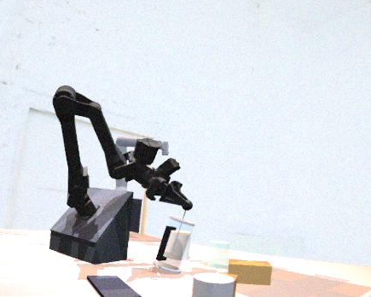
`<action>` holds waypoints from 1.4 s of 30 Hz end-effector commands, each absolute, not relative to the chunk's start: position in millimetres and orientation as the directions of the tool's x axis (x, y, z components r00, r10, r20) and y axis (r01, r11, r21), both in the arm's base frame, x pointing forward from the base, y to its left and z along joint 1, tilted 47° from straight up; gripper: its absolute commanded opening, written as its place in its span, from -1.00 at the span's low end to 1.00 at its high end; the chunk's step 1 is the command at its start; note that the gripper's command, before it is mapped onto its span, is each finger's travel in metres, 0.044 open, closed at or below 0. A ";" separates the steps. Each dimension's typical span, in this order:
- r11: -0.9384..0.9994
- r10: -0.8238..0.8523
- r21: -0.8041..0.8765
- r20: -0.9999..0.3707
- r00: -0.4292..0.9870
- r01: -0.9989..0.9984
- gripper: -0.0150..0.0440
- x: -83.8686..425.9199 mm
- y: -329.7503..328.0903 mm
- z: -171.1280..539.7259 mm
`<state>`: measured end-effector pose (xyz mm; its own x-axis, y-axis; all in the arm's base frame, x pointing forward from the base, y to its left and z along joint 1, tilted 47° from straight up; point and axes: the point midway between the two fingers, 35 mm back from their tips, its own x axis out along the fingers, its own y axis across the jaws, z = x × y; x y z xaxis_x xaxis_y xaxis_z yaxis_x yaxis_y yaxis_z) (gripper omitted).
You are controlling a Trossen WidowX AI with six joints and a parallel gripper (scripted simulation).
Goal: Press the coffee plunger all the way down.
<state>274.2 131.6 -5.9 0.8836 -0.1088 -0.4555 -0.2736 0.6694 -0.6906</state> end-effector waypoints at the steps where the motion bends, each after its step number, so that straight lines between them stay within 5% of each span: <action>1: 0.644 -0.149 -0.713 -0.474 0.868 -0.278 -0.06 273.4 120.5 -14.9; 42: 0.644 -0.149 -0.713 -0.473 0.868 -0.278 -0.06 278.8 125.9 -17.9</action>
<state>278.8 128.5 -15.6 0.8723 -0.1385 -0.4689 -0.2768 0.6508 -0.7070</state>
